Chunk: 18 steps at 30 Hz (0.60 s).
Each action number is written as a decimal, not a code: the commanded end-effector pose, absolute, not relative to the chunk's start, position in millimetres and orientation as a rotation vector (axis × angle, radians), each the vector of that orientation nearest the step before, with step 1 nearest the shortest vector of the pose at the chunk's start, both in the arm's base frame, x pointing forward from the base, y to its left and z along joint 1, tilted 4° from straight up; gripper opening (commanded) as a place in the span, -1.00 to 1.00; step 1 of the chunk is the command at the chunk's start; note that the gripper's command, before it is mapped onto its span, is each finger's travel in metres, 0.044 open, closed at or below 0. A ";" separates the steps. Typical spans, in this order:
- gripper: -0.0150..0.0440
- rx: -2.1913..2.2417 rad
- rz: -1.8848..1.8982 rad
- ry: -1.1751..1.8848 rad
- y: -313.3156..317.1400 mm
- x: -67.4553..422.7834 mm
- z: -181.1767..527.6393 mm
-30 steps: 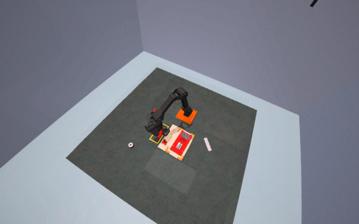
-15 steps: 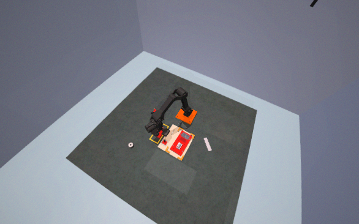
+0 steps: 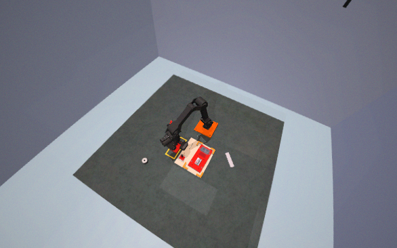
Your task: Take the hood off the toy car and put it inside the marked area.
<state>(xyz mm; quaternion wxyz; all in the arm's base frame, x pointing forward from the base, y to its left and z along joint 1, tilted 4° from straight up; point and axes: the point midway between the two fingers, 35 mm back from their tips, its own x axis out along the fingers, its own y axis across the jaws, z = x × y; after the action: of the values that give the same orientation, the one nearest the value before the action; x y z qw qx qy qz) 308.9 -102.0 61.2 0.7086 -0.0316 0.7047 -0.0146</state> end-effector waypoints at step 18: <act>1.00 -0.077 -0.045 1.533 -98.7 309.9 122.2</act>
<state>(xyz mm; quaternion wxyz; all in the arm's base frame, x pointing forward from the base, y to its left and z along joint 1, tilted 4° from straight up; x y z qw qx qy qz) 309.8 -98.2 121.2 0.7194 -0.0348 0.6935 -0.0181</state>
